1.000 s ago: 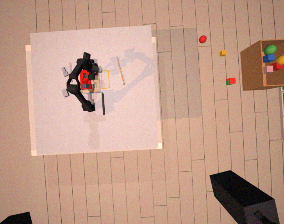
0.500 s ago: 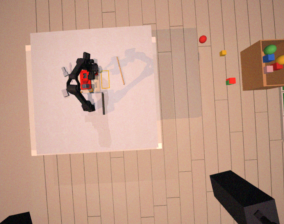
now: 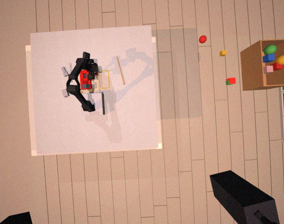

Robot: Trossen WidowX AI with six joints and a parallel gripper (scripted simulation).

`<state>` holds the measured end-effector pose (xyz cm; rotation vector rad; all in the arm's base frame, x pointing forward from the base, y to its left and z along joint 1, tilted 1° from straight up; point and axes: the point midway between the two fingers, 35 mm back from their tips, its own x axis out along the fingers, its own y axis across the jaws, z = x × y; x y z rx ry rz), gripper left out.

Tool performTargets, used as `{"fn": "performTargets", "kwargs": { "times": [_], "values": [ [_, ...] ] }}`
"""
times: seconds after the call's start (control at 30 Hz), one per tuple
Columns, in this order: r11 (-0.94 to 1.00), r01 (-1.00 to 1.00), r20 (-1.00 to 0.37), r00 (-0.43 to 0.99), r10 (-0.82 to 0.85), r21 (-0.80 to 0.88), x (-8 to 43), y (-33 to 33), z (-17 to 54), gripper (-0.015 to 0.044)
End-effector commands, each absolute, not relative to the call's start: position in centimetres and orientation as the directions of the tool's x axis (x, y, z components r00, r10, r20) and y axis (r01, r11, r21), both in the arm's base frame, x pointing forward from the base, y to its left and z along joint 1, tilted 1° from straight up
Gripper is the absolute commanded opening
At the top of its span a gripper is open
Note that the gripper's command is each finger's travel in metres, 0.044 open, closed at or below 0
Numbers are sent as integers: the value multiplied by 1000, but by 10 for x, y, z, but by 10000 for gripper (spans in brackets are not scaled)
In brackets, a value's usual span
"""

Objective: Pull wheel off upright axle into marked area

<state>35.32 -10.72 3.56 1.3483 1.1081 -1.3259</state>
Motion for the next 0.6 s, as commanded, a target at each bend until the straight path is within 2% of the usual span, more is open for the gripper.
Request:
{"fn": "performTargets", "kwargs": {
  "times": [0.0, 0.57],
  "values": [
    [-174, 985, -1000, 18, 2, 17, 353, -107, 38, 0],
    [-174, 985, -1000, 20, 2, 20, 353, -107, 43, 0]
  ]
}}
